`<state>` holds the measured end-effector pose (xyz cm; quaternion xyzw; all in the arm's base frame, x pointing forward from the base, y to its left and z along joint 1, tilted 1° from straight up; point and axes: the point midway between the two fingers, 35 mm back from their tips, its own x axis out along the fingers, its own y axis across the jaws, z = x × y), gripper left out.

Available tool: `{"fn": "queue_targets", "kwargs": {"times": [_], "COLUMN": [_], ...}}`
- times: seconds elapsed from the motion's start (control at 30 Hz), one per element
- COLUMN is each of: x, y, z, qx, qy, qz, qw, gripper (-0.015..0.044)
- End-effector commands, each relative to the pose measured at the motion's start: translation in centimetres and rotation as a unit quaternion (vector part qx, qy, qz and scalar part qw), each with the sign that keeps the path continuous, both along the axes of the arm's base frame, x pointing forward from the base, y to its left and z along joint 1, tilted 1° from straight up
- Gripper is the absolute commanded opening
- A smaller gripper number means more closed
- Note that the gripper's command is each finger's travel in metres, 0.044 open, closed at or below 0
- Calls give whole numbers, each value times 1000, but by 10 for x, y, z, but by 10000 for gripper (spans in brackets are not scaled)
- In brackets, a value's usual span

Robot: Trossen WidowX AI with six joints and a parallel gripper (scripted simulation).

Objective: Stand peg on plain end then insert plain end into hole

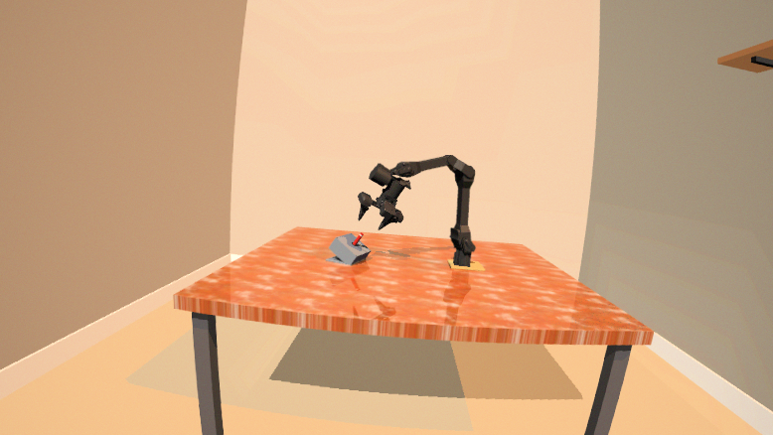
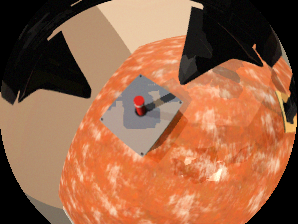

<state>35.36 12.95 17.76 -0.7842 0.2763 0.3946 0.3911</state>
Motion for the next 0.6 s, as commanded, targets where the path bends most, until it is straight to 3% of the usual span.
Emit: {"fn": "queue_targets", "kwargs": {"times": [0.0,0.57], "x": [-5,-12], "y": [1,3], "z": [8,18], "qx": [1,1], "qy": [-5,-4], "qz": [-2,-2], "qw": [1000,1000], "gripper": [440,440]}}
